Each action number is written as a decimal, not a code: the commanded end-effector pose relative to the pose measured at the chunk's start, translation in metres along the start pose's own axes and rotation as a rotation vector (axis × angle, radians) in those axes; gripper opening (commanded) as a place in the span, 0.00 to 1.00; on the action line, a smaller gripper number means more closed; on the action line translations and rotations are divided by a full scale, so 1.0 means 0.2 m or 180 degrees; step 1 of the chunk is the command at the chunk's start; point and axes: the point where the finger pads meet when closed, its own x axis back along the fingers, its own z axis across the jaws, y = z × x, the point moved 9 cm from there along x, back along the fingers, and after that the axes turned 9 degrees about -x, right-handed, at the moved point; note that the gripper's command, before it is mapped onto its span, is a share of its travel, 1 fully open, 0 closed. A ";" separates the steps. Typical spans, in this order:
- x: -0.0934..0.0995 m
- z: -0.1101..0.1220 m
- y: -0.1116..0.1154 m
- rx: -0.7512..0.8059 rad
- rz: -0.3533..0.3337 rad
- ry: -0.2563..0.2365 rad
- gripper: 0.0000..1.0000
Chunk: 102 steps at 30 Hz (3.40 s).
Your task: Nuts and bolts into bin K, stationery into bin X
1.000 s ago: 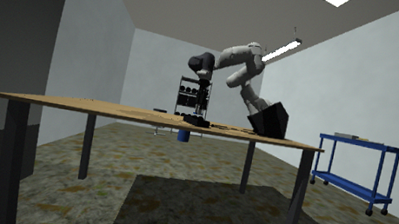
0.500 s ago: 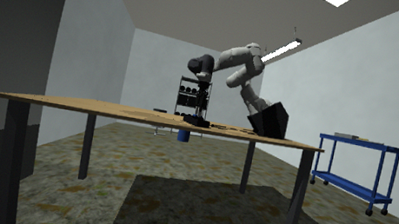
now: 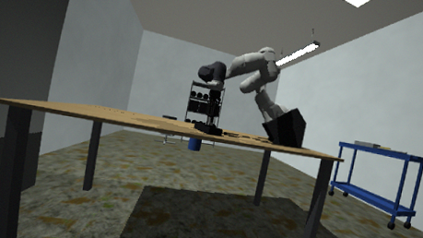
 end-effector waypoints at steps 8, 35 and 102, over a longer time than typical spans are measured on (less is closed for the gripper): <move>-0.01 0.00 -0.02 0.0015 0.0020 0.0003 0.21; 0.02 0.00 -0.02 0.0015 0.0020 0.0003 0.28; 0.19 0.00 -0.01 0.0015 0.0020 0.0003 0.28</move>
